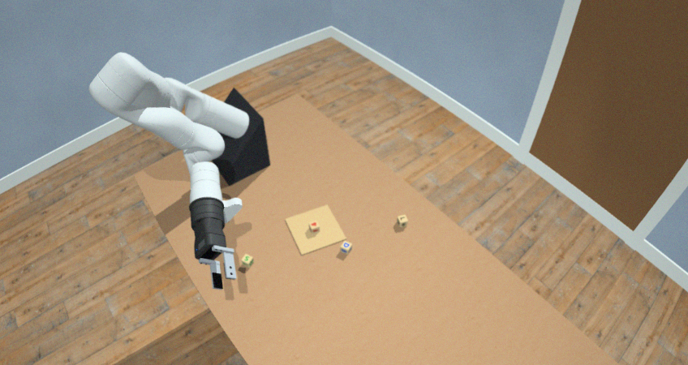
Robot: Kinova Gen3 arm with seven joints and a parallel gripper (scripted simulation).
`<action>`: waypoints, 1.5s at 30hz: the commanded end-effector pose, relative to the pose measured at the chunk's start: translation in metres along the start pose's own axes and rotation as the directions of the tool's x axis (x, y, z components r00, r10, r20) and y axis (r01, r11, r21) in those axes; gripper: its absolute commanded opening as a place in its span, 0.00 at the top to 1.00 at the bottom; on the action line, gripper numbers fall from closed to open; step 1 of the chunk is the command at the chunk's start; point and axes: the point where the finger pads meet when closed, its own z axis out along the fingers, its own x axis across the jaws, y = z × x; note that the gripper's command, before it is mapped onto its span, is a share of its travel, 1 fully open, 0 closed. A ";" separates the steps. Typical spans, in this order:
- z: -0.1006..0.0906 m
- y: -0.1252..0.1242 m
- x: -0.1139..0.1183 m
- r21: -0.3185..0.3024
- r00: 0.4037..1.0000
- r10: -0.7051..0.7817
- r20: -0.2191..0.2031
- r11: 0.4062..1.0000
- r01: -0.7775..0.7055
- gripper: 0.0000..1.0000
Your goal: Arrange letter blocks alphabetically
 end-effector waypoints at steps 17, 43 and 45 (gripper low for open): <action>0.000 0.000 0.001 -0.001 1.000 0.001 -0.002 1.000 -0.001 0.00; 0.040 -0.030 0.009 -0.080 0.992 -0.038 0.119 0.996 0.048 0.00; 0.045 -0.037 0.011 -0.092 0.988 -0.038 0.148 0.994 0.052 0.00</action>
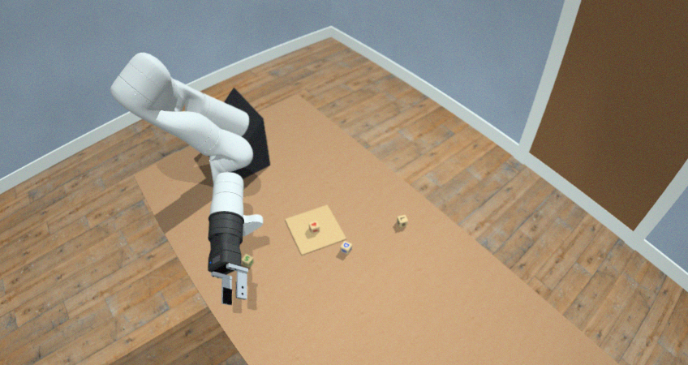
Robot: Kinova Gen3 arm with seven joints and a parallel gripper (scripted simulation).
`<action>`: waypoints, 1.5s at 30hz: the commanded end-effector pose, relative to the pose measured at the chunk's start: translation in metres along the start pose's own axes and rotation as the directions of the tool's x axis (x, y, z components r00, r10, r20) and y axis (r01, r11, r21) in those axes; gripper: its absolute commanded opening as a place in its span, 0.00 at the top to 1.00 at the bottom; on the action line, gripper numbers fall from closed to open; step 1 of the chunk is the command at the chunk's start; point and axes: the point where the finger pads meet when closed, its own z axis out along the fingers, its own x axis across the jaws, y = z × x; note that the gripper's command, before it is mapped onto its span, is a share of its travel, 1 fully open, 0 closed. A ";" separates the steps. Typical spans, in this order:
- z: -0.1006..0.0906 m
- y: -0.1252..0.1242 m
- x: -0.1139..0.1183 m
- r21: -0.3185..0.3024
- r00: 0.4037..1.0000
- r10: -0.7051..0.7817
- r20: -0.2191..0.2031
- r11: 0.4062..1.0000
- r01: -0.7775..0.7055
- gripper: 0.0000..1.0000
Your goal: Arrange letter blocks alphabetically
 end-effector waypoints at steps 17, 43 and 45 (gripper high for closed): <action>-0.012 -0.147 0.024 0.064 0.925 0.000 0.381 0.998 -0.027 0.00; -0.229 -0.402 0.082 0.473 0.584 -0.189 0.789 0.794 -0.382 0.00; -0.245 -0.414 0.089 0.491 0.563 -0.210 0.800 0.768 -0.412 0.00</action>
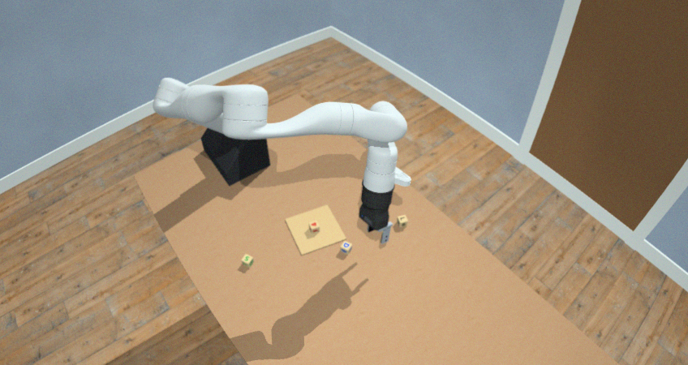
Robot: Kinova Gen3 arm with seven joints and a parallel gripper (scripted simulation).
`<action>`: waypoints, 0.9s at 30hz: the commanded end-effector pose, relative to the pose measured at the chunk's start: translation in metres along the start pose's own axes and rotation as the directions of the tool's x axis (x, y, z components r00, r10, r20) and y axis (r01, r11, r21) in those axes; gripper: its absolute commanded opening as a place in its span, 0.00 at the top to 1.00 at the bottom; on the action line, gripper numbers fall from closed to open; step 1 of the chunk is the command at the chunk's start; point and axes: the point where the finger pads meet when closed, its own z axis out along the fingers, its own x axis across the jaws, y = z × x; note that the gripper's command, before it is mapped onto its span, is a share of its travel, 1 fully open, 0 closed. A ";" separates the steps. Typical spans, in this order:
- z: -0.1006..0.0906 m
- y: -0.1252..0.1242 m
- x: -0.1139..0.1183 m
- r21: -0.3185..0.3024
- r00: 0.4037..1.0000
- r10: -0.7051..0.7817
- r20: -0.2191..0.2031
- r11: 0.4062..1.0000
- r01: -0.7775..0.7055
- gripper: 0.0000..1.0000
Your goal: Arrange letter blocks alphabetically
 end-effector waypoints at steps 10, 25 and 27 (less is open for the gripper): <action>-0.016 -0.086 -0.027 0.173 0.991 -0.028 0.129 0.985 0.005 0.00; -0.023 -0.096 -0.028 0.202 0.989 -0.031 0.144 0.979 0.001 0.00; -0.023 -0.096 -0.028 0.202 0.989 -0.031 0.144 0.979 0.001 0.00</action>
